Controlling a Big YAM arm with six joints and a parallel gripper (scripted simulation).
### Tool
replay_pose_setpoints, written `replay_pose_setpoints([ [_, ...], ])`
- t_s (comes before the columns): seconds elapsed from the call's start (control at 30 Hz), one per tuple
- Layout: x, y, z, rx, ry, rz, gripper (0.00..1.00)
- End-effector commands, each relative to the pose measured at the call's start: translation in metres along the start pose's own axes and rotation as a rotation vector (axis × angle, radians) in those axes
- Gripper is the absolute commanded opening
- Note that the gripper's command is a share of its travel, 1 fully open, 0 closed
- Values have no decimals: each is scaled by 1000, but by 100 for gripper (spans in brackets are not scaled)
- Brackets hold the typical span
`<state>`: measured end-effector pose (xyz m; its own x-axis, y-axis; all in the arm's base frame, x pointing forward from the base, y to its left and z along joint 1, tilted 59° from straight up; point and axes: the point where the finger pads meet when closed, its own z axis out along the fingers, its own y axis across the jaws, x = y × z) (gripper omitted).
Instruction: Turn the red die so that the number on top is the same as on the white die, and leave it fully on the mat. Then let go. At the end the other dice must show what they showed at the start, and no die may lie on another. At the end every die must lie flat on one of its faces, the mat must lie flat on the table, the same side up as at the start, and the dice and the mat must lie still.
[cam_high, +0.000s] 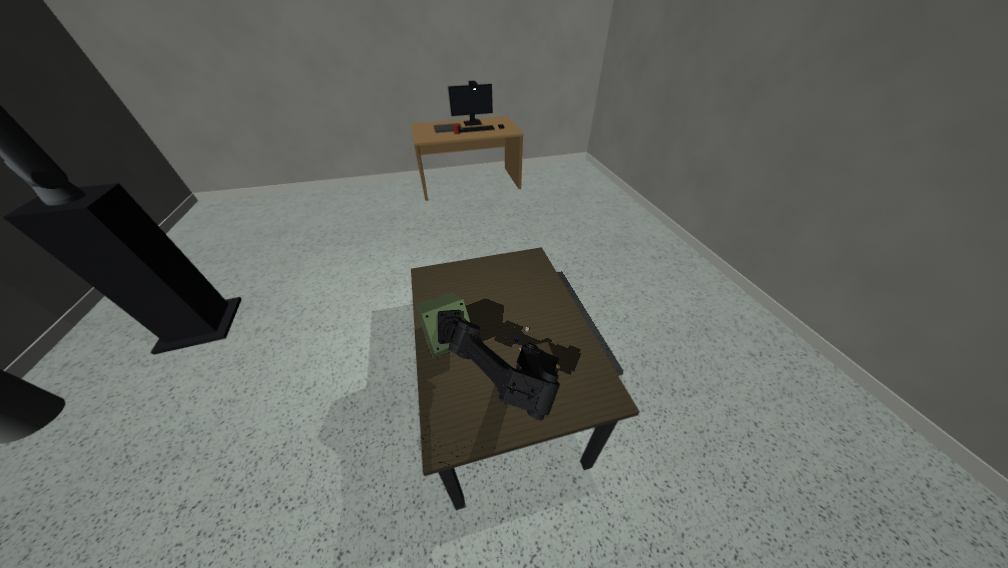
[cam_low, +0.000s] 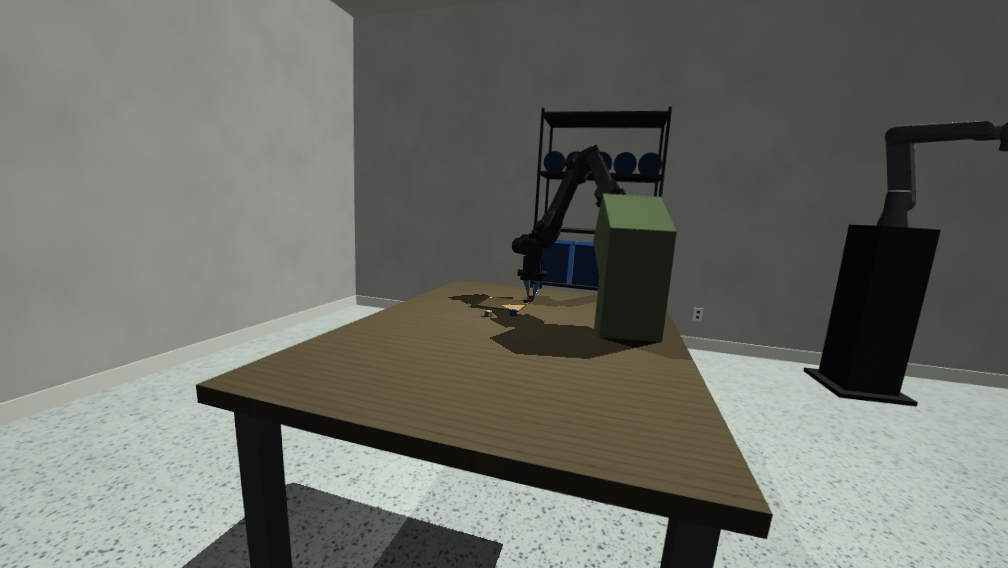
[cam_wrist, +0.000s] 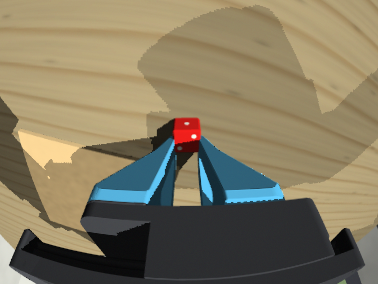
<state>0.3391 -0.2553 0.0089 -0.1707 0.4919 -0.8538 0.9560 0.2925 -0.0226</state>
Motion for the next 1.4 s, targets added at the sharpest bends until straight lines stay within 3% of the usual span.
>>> replay_pose_setpoints([
  [0.0,3,1,1,-6,-1,-8,11],
  [0.2,3,1,0,-7,-1,-8,11],
  [0.27,1,5,-10,-22,-5,-2,11],
  [0.43,4,1,-31,-15,0,-5,11],
  [0.5,4,1,-31,-15,0,-5,11],
  [0.73,-2,6,-83,-21,-8,6,11],
  [0.87,-6,9,-102,-26,-12,14,11],
  [0.97,-6,10,-107,-27,-12,15,11],
  [1.0,-2,3,-100,1,-3,8,11],
  [1.1,2,-4,-96,16,5,1,11],
  [1.37,3,10,-103,-14,-1,1,11],
])
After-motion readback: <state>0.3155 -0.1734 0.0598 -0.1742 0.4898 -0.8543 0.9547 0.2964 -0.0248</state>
